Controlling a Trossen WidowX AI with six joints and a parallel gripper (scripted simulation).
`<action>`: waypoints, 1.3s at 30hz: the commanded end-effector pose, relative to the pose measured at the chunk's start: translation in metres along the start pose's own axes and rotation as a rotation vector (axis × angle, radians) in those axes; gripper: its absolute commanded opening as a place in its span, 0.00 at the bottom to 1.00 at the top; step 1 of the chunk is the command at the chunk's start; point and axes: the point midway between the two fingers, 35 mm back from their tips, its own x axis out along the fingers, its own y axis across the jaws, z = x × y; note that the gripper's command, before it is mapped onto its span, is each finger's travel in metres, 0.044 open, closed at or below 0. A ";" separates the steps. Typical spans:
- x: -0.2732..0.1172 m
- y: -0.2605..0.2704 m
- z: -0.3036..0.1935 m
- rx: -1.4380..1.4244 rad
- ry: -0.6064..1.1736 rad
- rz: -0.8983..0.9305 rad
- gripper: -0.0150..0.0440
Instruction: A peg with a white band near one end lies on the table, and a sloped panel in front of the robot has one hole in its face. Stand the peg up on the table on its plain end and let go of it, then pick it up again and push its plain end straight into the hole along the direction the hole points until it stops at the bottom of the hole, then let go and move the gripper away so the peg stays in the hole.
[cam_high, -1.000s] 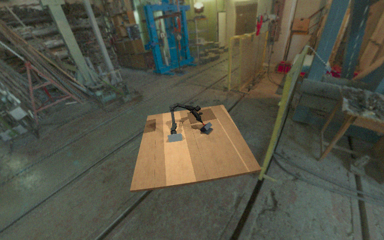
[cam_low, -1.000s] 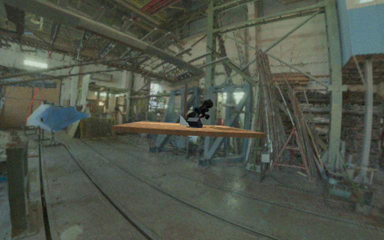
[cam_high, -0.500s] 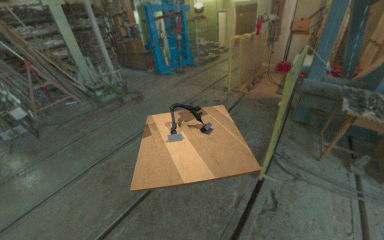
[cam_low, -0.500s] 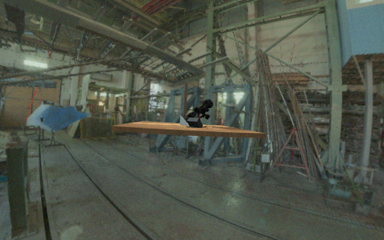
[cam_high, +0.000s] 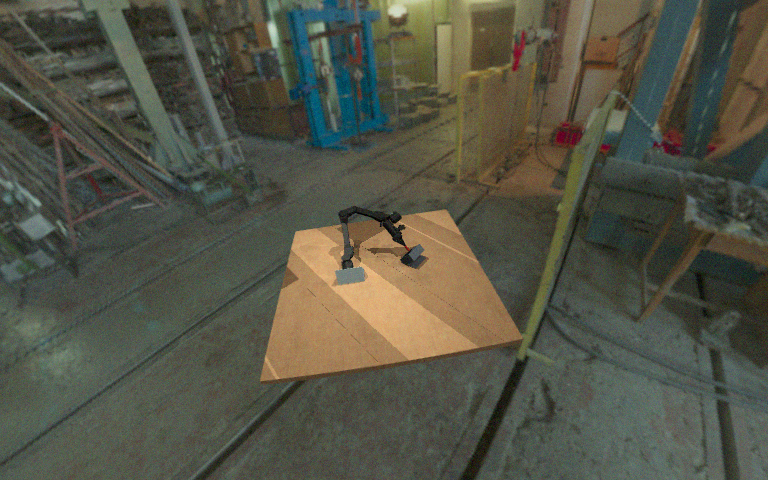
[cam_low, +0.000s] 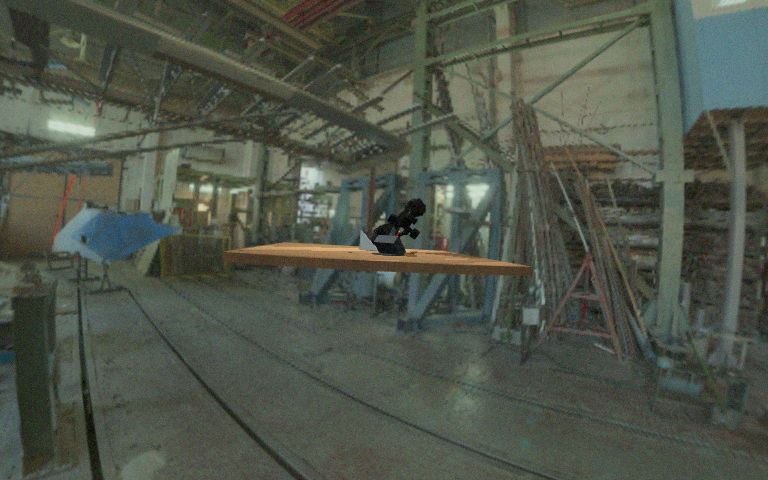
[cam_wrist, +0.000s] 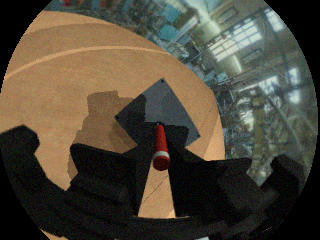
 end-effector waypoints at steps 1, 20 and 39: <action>0.003 -0.001 -0.002 -0.001 0.004 0.000 0.25; 0.015 -0.001 -0.003 -0.001 0.004 0.000 0.25; 0.028 -0.001 -0.002 -0.001 0.003 0.000 0.25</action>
